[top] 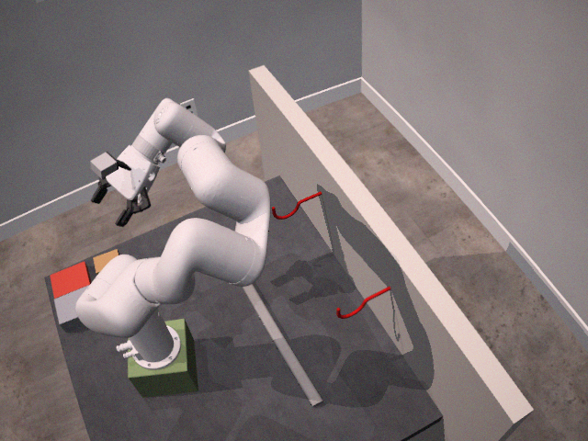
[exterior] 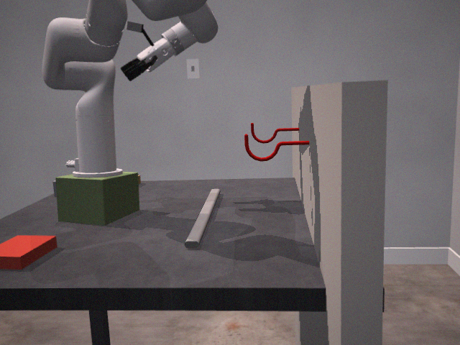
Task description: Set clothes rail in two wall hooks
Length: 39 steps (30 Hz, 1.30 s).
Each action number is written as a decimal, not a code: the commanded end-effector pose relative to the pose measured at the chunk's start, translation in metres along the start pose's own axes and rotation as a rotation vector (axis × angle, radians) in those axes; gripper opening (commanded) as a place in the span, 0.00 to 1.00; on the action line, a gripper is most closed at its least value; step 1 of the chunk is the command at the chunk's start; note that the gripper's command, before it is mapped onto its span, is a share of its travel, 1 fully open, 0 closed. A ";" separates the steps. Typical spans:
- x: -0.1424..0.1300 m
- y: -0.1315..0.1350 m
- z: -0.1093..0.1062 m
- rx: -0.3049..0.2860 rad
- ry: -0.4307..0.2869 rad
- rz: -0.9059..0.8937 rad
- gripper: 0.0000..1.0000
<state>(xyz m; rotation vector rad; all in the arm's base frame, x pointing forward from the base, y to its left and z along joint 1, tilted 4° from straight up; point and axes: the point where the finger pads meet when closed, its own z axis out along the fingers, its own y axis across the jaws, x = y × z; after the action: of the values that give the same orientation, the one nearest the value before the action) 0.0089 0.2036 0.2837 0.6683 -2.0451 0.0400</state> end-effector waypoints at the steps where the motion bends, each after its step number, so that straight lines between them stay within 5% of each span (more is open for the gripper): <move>1: 0.000 0.000 -0.001 -0.001 -0.002 -0.001 1.00; 17: 0.000 0.000 -0.001 -0.001 -0.002 -0.001 1.00; 39: -0.022 -0.010 -0.035 -0.225 -0.167 0.578 1.00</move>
<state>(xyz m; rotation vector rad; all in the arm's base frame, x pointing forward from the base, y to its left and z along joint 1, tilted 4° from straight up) 0.0410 0.2128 0.2830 0.0892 -2.2612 0.0852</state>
